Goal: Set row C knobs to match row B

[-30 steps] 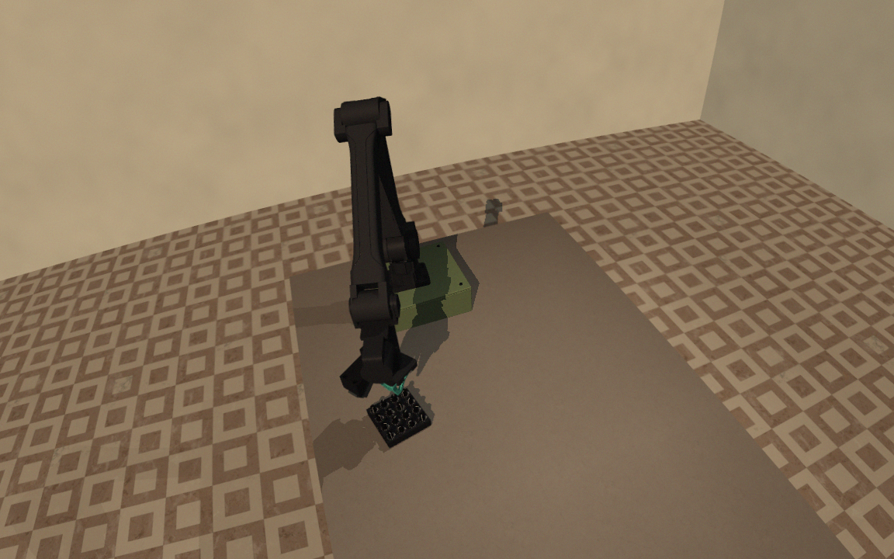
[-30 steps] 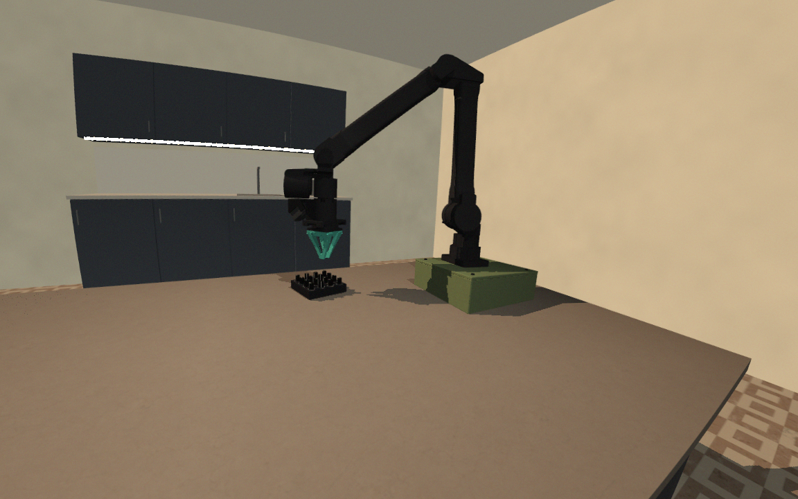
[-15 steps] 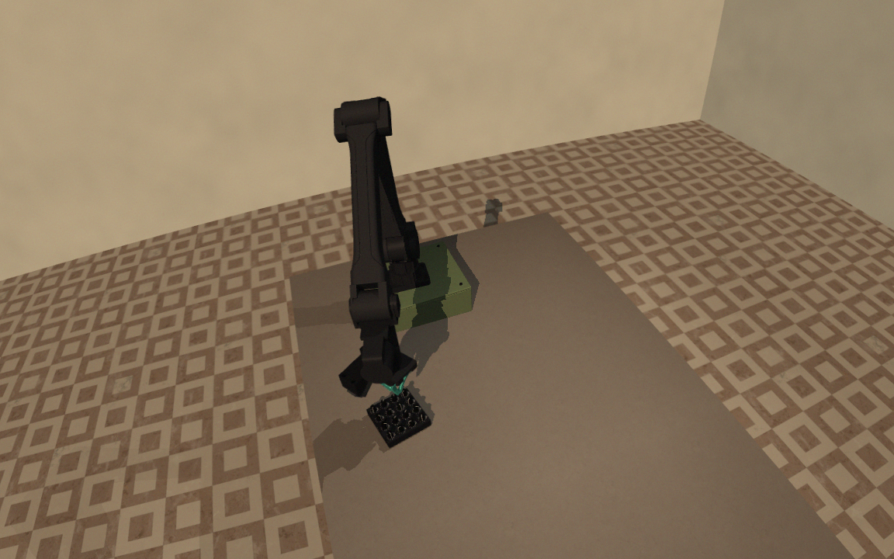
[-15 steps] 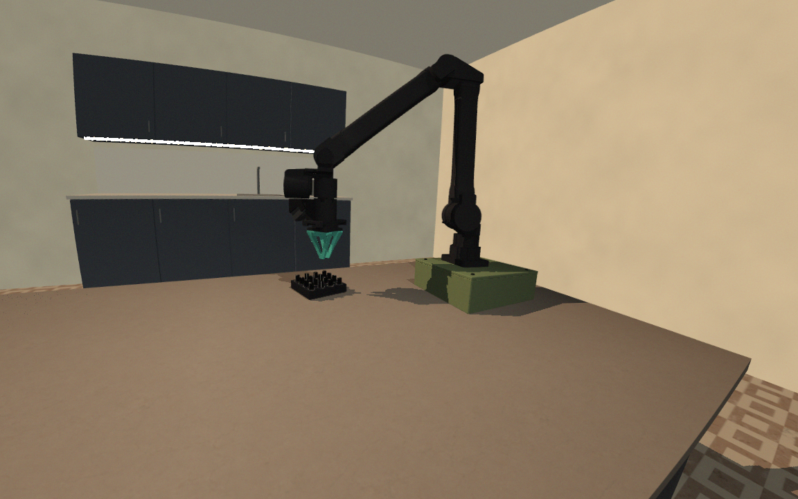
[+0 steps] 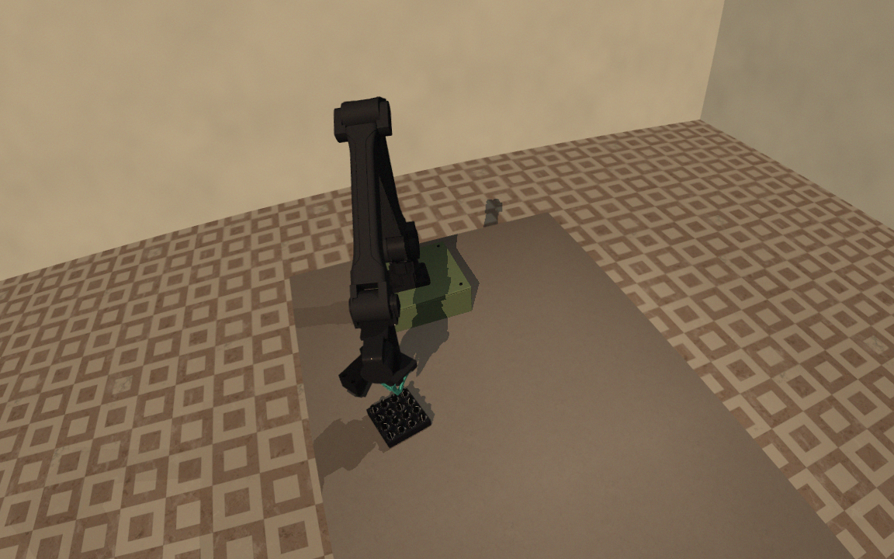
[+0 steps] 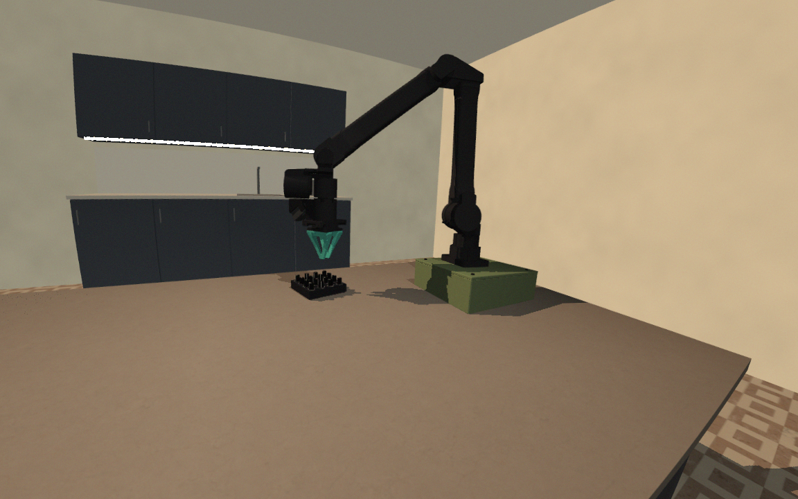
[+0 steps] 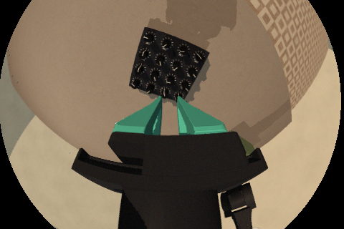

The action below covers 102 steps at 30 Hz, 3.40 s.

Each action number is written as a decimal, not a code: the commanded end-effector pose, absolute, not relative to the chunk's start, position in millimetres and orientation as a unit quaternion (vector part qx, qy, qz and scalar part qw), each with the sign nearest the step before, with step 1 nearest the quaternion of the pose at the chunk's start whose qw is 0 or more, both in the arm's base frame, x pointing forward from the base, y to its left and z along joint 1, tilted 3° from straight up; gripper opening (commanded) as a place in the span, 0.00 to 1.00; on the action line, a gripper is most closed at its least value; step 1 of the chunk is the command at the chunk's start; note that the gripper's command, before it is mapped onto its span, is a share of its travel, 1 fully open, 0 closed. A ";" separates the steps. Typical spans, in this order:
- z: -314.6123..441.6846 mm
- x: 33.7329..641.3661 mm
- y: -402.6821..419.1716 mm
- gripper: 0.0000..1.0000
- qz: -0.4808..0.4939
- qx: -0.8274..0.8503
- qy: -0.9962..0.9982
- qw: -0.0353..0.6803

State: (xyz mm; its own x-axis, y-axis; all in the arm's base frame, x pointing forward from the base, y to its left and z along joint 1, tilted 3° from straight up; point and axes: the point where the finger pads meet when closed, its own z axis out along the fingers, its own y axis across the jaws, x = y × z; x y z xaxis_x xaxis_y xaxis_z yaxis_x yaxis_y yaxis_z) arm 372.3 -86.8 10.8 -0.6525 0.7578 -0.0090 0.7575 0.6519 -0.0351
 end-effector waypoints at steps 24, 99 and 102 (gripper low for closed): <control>0.0 373.6 -93.0 0.19 0.019 -0.427 -0.904 0.001; -31.1 377.9 -94.9 0.19 0.018 -0.420 -0.907 -0.005; -31.1 377.9 -94.9 0.19 0.018 -0.420 -0.907 -0.005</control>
